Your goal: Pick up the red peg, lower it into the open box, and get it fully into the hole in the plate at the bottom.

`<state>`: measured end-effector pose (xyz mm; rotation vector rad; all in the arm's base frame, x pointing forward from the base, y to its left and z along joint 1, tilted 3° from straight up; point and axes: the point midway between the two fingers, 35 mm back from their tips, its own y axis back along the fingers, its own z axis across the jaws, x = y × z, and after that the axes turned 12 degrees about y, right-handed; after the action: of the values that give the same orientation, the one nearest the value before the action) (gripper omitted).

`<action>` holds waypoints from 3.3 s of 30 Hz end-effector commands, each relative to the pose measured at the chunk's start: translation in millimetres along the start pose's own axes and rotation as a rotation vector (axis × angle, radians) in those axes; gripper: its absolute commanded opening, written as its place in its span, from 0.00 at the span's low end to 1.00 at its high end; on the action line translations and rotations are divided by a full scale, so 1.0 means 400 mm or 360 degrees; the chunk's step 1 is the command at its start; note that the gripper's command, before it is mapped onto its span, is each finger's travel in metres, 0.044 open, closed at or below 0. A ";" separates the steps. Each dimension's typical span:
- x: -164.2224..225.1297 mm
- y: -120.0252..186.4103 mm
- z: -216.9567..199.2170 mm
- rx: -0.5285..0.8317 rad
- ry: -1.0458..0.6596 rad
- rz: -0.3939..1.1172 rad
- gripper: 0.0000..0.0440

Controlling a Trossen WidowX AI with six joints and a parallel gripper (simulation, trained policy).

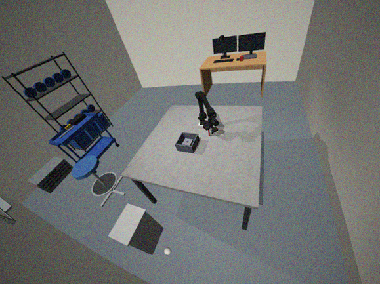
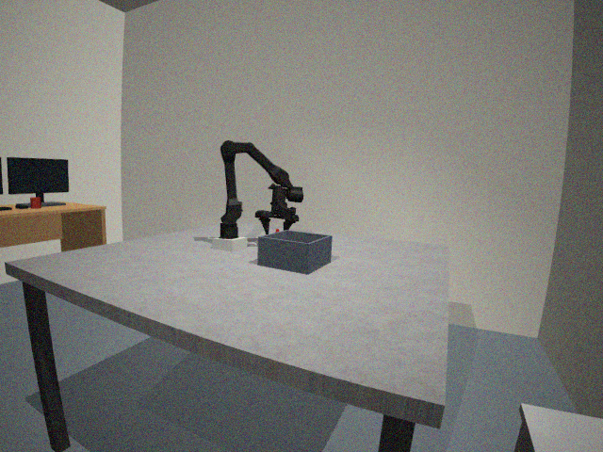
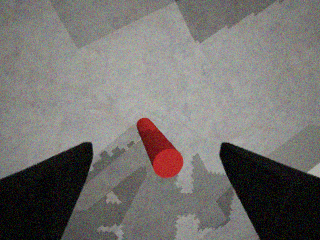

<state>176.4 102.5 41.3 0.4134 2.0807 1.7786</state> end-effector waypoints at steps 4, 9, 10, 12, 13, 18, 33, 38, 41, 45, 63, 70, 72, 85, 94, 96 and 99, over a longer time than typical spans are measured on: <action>-0.001 -0.029 0.004 0.0022 0.0002 0.0014 0.68; -0.001 -0.053 0.002 0.0065 -0.0006 0.0032 0.38; 0.000 -0.057 0.001 0.0075 -0.0007 0.0036 0.32; -0.001 -0.065 -0.001 0.0095 -0.0008 0.0042 0.20; -0.001 -0.068 -0.002 0.0105 -0.0007 0.0043 0.15; -0.013 -0.066 -0.004 0.0142 0.0004 0.0018 0.00; -0.113 0.072 -0.054 0.0207 -0.0043 -0.0193 0.00; -0.156 0.121 -0.069 0.0207 -0.0114 -0.0255 0.00; -0.183 0.144 -0.083 0.0213 -0.0172 -0.0285 0.00; -0.223 0.159 -0.105 0.0220 -0.0262 -0.0320 0.00; -0.412 0.151 -0.210 0.0248 -0.0562 -0.0397 0.00; -0.481 0.119 -0.252 0.0245 -0.0598 -0.0386 0.00; -0.499 0.108 -0.262 0.0237 -0.0597 -0.0378 0.00; -0.594 0.022 -0.298 0.0151 -0.0487 -0.0324 0.00; -0.600 -0.058 -0.292 0.0091 -0.0352 -0.0198 0.33; -0.607 -0.067 -0.297 0.0086 -0.0327 -0.0185 0.38; -0.631 -0.067 -0.302 0.0073 -0.0286 -0.0198 0.44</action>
<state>336.3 -116.0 52.6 0.4627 1.9812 1.5421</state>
